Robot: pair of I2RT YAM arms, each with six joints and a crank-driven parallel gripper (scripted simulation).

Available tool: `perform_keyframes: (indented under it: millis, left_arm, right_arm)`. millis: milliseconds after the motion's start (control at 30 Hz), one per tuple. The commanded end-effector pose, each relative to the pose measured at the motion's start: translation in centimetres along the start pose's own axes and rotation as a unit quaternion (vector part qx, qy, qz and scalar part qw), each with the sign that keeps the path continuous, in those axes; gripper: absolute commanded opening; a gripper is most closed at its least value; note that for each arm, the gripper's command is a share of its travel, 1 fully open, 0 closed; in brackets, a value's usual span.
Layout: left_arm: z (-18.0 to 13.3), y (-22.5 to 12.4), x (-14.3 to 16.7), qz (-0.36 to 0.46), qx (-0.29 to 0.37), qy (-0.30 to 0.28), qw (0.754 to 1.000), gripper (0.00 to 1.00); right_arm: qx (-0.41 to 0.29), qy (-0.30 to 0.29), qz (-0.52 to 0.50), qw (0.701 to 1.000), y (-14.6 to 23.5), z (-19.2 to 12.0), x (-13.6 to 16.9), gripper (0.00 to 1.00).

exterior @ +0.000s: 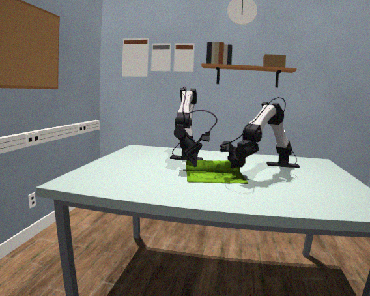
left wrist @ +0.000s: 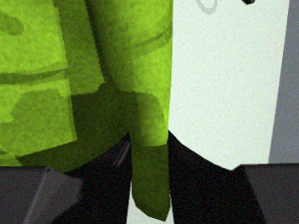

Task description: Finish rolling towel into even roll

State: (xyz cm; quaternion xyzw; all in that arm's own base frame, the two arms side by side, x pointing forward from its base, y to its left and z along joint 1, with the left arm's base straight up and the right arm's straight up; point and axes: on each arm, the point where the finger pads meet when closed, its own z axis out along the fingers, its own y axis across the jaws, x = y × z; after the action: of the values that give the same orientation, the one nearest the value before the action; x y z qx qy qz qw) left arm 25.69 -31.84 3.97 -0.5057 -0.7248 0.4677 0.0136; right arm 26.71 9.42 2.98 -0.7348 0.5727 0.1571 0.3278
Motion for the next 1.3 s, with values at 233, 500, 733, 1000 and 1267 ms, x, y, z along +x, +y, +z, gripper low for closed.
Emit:
perform_keyframes:
  millis: [233,500,733,1000,1267]
  left_arm:
    - [0.12,0.13,0.23,-0.005,0.01,0.002,1.0,0.26]
    - [0.12,0.13,0.23,-0.005,0.01,0.002,1.0,0.26]
    - [0.12,0.13,0.23,-0.005,0.01,0.002,1.0,0.26]
    - [0.12,0.13,0.23,-0.005,0.01,0.002,1.0,0.26]
    - [-0.12,-0.16,0.04,-0.005,0.01,0.002,1.0,0.5]
  right_arm:
    - [0.016,-0.004,-0.014,1.0,-1.55,-0.12,-0.45,0.49]
    - [0.016,-0.004,-0.014,1.0,-1.55,-0.12,-0.45,0.4]
    - [0.016,-0.004,-0.014,1.0,-1.55,-0.12,-0.45,0.33]
    - [0.016,-0.004,-0.014,1.0,-1.55,-0.12,-0.45,0.31]
    - [0.016,-0.004,-0.014,1.0,-1.55,-0.12,-0.45,0.3]
